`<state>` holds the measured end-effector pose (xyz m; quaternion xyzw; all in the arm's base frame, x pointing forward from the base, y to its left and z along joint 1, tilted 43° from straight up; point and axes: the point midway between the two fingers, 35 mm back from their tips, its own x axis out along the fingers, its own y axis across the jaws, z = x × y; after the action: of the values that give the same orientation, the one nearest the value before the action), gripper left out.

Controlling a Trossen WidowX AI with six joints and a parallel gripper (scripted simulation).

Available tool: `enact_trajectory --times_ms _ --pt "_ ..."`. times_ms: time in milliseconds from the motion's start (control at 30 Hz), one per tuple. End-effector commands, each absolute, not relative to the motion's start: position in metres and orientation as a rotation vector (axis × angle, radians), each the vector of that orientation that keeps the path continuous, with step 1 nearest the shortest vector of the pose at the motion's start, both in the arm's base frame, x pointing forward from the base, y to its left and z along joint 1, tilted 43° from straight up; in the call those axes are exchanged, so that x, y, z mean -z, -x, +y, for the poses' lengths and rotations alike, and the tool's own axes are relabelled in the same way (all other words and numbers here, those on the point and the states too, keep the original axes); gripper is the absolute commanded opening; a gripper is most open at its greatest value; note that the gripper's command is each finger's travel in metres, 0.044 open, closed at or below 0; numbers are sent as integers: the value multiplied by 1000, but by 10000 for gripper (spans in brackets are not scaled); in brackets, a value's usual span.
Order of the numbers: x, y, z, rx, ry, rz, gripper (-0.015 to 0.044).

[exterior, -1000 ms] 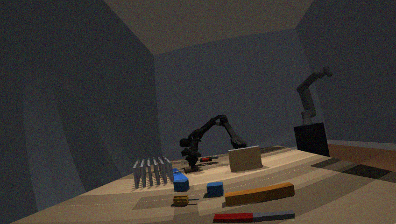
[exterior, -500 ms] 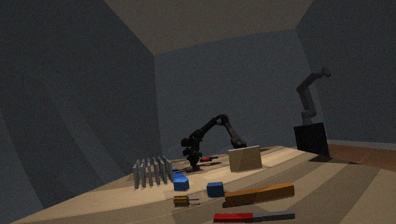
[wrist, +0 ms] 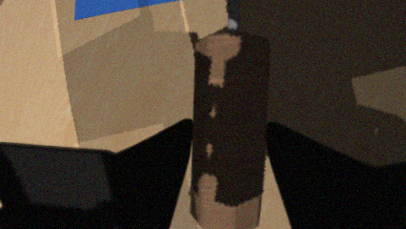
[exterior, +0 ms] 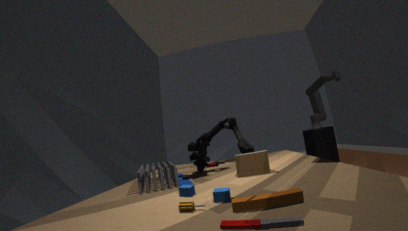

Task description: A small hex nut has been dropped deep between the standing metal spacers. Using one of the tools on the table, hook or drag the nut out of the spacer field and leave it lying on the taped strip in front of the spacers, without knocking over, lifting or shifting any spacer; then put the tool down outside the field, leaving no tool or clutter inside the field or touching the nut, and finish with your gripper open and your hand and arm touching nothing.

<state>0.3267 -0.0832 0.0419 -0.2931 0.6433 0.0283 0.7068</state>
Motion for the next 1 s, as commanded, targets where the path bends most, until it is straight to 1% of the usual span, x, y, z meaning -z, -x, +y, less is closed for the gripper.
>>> enact_trajectory --times_ms 0,967 --pt "-43 -323 -84 -69 651 1429 0" --pt "-49 -307 -89 -69 652 1430 0"
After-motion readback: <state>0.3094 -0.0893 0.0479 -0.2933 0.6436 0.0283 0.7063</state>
